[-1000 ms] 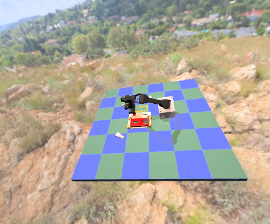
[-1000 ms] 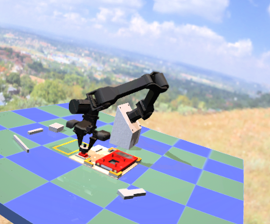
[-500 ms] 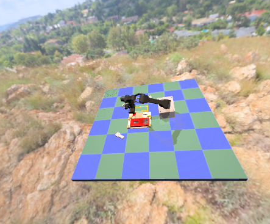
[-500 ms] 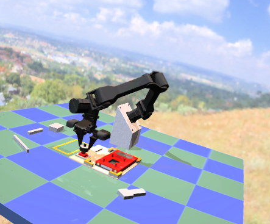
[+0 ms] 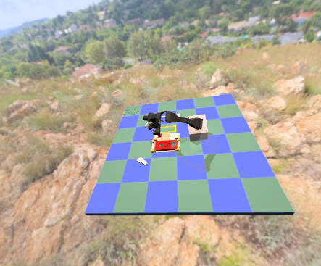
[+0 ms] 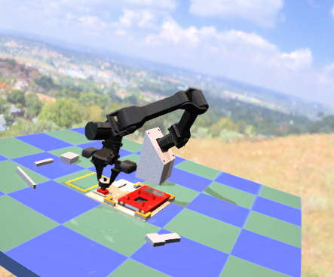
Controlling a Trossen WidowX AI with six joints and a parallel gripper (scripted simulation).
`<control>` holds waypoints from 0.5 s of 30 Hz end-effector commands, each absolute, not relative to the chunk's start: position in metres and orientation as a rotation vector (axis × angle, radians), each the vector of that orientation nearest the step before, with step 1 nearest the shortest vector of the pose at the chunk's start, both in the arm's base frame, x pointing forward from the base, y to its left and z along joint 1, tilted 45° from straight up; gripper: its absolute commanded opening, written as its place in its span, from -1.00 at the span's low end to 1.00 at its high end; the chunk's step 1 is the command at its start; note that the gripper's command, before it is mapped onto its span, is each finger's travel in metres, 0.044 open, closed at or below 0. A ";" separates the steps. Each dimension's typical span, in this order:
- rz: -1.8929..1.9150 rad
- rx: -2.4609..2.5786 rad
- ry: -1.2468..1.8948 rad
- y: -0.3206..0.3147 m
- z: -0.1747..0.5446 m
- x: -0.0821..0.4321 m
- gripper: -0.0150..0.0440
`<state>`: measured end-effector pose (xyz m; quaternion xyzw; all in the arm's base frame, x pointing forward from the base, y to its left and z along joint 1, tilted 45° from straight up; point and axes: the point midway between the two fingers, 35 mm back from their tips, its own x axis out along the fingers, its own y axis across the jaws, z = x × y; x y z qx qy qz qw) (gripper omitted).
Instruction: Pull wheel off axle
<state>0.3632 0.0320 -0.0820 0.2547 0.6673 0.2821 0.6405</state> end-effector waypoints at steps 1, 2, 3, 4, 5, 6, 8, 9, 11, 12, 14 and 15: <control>0.637 0.585 1.521 0.027 -0.078 0.363 -0.49; 0.637 0.585 1.521 0.027 -0.078 0.363 -0.49; 0.637 0.585 1.521 0.026 -0.078 0.364 -0.49; 0.637 0.585 1.521 0.026 -0.078 0.364 -0.49; 0.637 0.585 1.521 0.026 -0.077 0.364 -0.49; 0.637 0.585 1.521 0.026 -0.077 0.364 -0.49; 0.637 0.585 1.521 0.025 -0.077 0.364 -0.49; 0.637 0.585 1.521 0.025 -0.077 0.364 -0.49; 0.637 0.585 1.521 0.024 -0.076 0.364 -0.49; 0.637 0.585 1.521 0.024 -0.076 0.364 -0.49; 0.637 0.585 1.521 0.024 -0.075 0.364 -0.49; 0.637 0.585 1.521 0.023 -0.075 0.364 -0.49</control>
